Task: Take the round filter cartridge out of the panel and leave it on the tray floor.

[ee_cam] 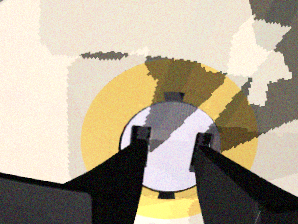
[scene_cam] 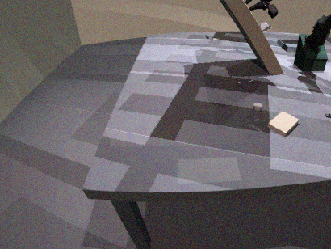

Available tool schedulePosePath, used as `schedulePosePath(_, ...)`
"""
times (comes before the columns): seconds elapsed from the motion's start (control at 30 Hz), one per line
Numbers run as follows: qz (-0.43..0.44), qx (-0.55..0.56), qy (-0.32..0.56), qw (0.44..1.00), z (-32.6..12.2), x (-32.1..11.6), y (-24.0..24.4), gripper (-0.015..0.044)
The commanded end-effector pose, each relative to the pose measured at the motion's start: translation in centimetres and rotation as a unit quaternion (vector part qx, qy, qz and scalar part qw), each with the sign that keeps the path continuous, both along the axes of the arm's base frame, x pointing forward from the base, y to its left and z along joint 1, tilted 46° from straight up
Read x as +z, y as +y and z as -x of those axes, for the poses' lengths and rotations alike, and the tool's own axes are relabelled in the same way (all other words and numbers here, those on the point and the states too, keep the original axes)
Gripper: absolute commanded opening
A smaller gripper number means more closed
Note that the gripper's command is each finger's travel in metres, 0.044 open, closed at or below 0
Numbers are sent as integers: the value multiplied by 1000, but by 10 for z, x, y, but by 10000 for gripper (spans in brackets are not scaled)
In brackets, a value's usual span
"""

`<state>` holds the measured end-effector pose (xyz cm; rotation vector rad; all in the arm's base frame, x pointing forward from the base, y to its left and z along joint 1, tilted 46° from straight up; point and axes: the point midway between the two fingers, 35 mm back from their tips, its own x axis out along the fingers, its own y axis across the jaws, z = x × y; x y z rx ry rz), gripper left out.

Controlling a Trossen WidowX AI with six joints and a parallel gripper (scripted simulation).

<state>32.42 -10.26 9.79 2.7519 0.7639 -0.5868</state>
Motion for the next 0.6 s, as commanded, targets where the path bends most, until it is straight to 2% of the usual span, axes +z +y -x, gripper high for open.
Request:
schedulePosePath(0.0,-1,-3,3,1000,0,-1,-1,109)
schedulePosePath(0.57,-1,-3,3,1000,-3,-2,1,109)
